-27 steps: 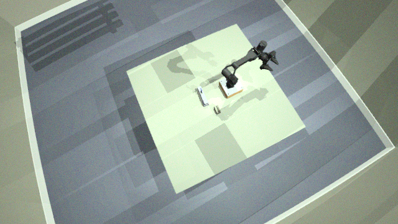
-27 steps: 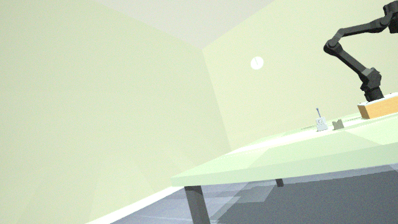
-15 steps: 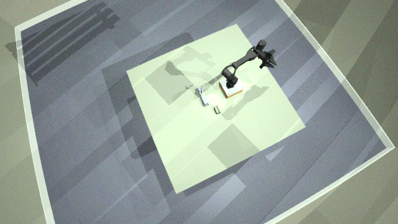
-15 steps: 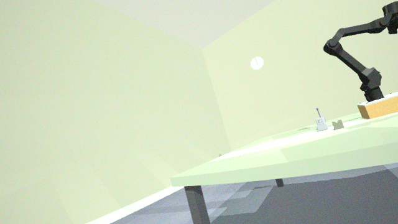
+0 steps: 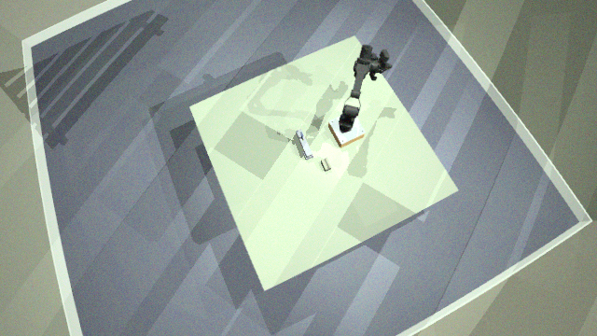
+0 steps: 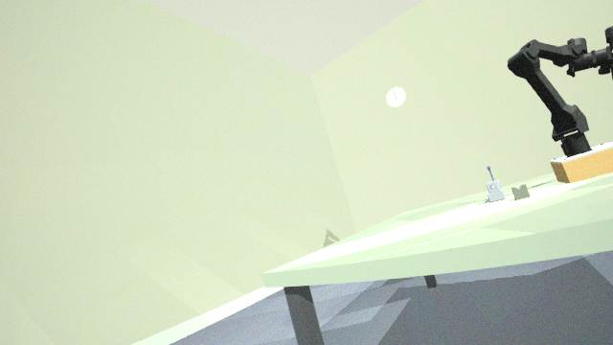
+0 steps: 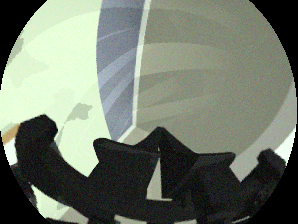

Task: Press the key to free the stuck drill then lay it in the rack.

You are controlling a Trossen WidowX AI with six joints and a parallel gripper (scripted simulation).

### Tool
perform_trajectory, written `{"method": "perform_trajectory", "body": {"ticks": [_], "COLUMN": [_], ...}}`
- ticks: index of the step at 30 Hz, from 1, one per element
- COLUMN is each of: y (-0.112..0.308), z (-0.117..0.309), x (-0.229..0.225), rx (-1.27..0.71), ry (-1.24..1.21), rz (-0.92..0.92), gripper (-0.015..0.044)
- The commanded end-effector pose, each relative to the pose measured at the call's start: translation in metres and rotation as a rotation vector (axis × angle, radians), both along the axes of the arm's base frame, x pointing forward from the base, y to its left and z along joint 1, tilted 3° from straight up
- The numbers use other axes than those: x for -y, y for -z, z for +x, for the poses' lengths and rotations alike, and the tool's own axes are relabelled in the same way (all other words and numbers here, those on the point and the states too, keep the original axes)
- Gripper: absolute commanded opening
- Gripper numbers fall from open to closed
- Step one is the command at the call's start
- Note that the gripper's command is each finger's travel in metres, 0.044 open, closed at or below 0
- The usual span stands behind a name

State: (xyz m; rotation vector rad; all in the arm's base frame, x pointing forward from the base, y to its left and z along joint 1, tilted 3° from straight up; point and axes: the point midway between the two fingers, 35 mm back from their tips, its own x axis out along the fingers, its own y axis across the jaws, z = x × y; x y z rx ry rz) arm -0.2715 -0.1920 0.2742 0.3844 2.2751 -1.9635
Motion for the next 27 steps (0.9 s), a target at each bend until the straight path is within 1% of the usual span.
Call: {"method": "perform_trajectory", "body": {"ticks": [1, 5, 8, 12, 15, 21, 27], "y": [0.018, 0.035, 0.048, 0.066, 0.079, 0.105, 0.130], "z": [0.036, 0.087, 0.129, 0.192, 0.243, 0.345, 0.439], "x": [0.054, 0.097, 0.121, 0.143, 0.150, 0.137, 0.087], "rx": [0.082, 0.168, 0.242, 0.362, 0.460, 0.664, 0.868], "ry": [-0.210, -0.415, -0.552, -0.733, -0.859, -1.077, -1.251], "rz": [-0.029, -0.069, -0.079, -0.068, -0.047, 0.038, 0.199], "gripper": [0.0000, 0.0000, 0.0000, 0.0000, 0.0000, 0.0000, 0.0000]}}
